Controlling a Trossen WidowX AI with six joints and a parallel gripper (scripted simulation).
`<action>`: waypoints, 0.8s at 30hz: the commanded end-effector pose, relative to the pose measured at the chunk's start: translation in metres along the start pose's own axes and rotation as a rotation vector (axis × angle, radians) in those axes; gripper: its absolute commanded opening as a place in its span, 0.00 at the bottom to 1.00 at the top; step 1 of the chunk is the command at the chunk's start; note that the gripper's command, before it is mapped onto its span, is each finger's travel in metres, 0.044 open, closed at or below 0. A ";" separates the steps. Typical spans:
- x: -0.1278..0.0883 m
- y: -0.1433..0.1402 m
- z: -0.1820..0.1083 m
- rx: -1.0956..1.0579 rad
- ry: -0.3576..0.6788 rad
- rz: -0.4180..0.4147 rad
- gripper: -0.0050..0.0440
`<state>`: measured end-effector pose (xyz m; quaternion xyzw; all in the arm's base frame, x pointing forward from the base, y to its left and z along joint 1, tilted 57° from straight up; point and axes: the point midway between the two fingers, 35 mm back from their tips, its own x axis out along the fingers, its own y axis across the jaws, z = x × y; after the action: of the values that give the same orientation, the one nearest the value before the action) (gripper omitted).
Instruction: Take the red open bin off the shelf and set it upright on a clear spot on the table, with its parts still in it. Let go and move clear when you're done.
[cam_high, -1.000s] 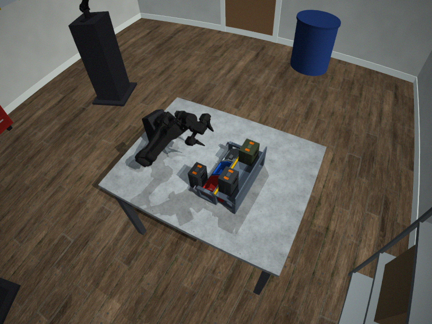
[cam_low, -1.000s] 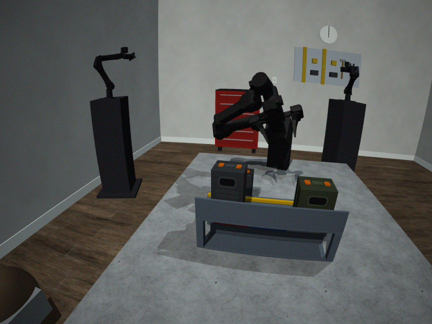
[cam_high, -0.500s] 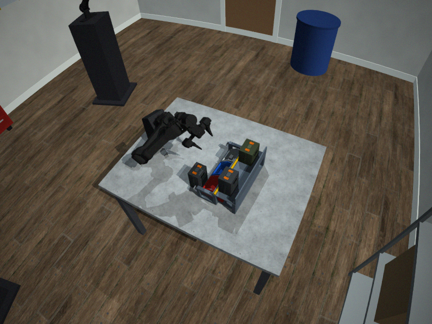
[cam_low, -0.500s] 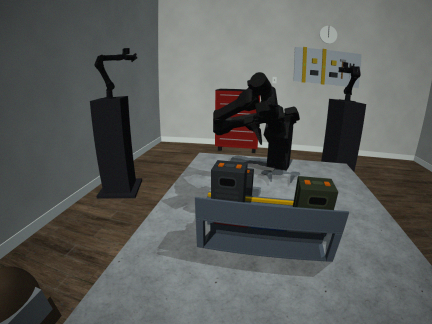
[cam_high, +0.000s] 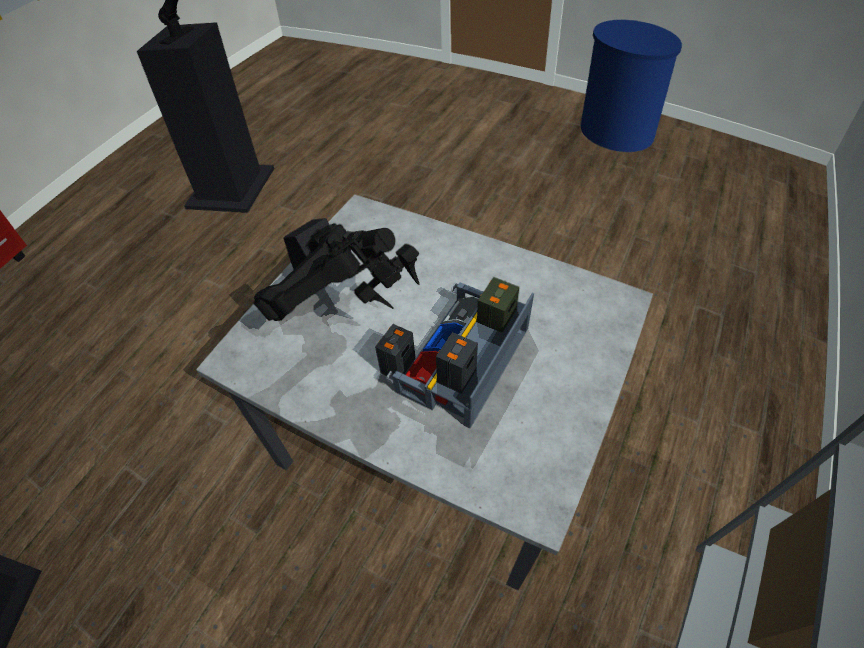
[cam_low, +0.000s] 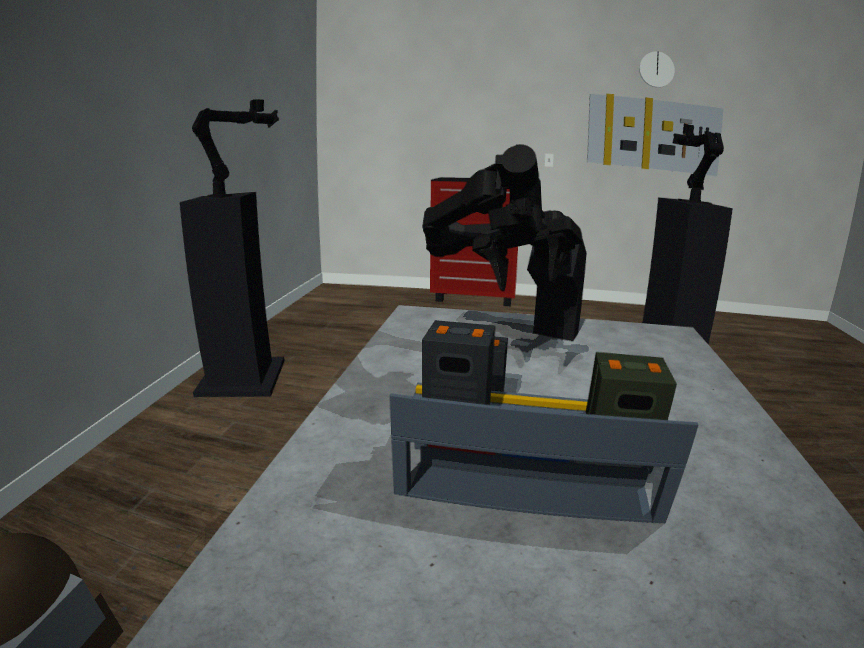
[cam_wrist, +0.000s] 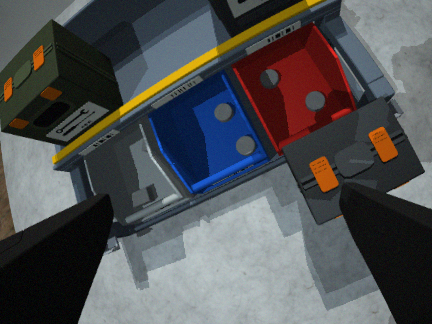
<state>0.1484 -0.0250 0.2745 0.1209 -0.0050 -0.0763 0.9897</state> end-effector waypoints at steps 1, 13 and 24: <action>0.018 -0.028 0.013 0.134 0.047 -0.061 1.00; 0.022 -0.037 0.016 0.178 0.058 -0.085 1.00; 0.035 -0.068 0.028 0.381 0.057 -0.183 1.00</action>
<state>0.1332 -0.0815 0.2881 0.2910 -0.0327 -0.1237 0.9481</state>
